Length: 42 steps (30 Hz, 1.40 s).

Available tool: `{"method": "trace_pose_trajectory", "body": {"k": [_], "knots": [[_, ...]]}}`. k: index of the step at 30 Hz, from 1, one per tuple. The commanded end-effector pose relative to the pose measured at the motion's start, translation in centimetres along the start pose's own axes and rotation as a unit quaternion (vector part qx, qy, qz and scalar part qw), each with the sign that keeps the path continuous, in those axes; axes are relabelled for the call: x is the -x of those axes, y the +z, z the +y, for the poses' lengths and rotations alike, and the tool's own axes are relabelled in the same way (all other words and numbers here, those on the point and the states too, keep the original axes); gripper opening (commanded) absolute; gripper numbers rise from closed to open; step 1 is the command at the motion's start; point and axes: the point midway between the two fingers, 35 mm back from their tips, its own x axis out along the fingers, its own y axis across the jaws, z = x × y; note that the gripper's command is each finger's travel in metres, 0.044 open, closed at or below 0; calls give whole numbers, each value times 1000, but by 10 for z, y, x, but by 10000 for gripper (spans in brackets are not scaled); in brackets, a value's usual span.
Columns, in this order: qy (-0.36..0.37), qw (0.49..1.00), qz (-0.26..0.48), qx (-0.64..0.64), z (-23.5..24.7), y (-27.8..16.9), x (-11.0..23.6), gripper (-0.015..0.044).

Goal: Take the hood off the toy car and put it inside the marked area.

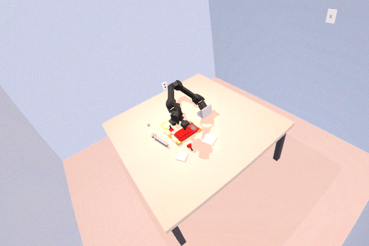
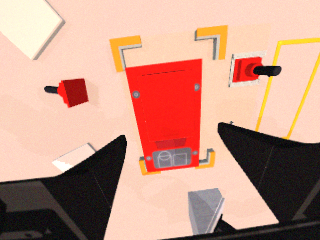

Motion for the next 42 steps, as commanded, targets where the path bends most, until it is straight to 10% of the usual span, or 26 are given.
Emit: {"method": "trace_pose_trajectory", "body": {"k": [1, 42], "knots": [[-3, 1000, 0, -2, -1, 1, -3, 440], [-3, 1000, -1, -2, -1, 2, -28, 440]]}}
